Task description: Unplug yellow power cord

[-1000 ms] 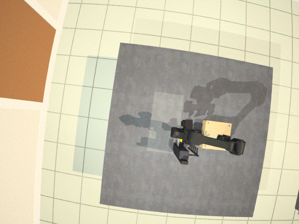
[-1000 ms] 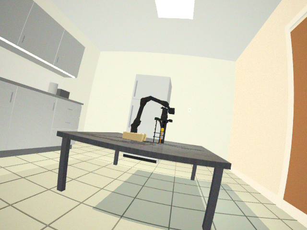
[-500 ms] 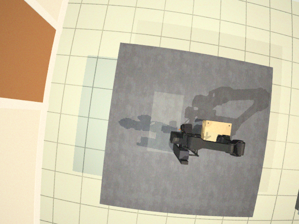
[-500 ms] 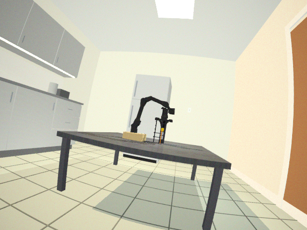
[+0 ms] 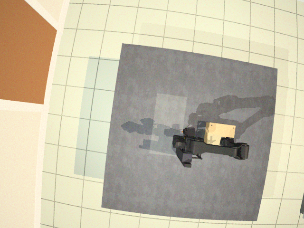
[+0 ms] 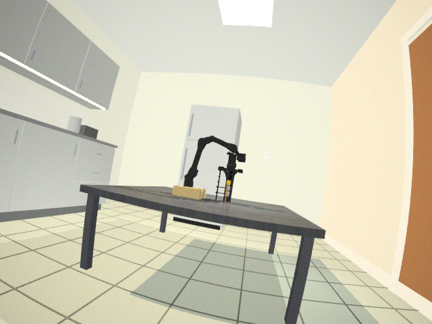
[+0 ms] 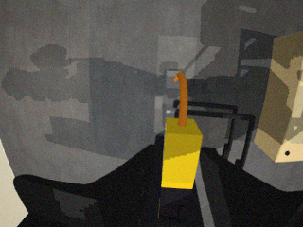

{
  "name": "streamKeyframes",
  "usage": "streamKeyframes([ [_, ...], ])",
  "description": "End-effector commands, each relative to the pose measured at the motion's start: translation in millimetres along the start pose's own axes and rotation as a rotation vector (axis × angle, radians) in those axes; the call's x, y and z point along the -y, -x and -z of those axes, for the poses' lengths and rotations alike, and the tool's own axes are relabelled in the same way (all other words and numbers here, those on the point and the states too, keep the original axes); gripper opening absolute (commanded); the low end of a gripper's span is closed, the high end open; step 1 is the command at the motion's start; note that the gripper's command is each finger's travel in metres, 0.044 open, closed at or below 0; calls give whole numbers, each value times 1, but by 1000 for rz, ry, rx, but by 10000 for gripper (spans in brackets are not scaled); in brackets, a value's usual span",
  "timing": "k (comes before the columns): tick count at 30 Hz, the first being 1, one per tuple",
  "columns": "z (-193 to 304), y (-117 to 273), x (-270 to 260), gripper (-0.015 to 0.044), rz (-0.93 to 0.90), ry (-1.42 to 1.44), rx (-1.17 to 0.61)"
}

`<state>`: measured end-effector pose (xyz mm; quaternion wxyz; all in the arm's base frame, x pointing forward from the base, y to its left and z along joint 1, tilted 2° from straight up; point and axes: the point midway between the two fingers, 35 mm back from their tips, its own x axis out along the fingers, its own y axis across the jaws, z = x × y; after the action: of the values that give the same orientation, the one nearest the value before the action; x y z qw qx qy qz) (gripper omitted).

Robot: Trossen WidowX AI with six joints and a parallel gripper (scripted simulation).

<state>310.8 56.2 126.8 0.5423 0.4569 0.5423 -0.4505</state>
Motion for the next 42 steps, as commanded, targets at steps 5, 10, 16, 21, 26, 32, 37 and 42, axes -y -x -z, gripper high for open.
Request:
streamKeyframes([
  [5, 0, -6, 2, 160, 8, -4, -2],
  [10, 0, -3, 1, 75, 2, 0, 0],
  [16, 0, -3, 1, 35, 2, 0, 0],
  [21, -2, -3, 1, 0, 2, 0, 0],
  [26, -9, -3, 0, 0, 3, 0, 1],
  [32, -19, -3, -1, 0, 3, -1, 1],
  [37, -27, -3, -1, 0, 4, -1, 2],
  [42, -35, -3, -1, 0, 4, -2, 3],
])
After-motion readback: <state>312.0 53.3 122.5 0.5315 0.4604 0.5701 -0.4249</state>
